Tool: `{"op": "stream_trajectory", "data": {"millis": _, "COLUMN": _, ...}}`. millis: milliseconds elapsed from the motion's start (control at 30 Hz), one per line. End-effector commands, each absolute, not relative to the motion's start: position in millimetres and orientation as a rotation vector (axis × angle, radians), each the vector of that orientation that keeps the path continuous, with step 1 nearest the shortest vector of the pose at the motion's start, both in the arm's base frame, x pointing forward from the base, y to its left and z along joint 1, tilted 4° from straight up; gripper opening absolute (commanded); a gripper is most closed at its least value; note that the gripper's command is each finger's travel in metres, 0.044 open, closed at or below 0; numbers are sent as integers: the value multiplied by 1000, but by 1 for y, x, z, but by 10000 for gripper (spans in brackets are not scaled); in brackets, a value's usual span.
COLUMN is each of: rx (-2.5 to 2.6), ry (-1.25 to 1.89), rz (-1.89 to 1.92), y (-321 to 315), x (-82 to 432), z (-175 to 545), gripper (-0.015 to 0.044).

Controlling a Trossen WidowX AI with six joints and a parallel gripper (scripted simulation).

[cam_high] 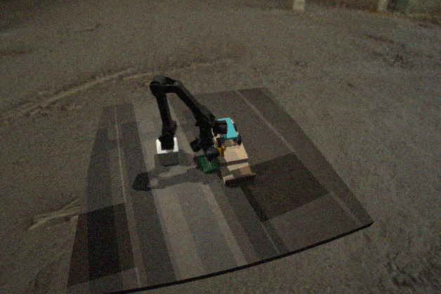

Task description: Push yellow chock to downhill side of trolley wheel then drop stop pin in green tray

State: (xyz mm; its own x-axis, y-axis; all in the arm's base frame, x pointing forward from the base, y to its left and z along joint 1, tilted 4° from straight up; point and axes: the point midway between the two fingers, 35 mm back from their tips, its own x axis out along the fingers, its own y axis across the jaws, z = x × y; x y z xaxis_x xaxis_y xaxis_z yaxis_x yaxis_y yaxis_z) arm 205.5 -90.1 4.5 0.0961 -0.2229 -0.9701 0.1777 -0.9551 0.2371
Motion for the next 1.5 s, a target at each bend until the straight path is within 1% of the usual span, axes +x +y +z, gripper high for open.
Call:
{"op": "stream_trajectory", "data": {"millis": 0, "rx": 2083, "ry": -51, "rz": -1935, "y": -89, "x": 205, "z": 3, "gripper": 190}}
{"op": "stream_trajectory", "data": {"millis": 1267, "rx": 2083, "ry": -49, "rz": -1936, "y": -73, "x": 200, "z": -14, "gripper": 190}}
{"op": "stream_trajectory", "data": {"millis": 1433, "rx": 2085, "ry": -44, "rz": -1931, "y": -73, "x": 202, "z": -12, "gripper": 321}}
{"op": "stream_trajectory", "data": {"millis": 1467, "rx": 2085, "ry": -44, "rz": -1931, "y": -73, "x": 202, "z": -12, "gripper": 340}}
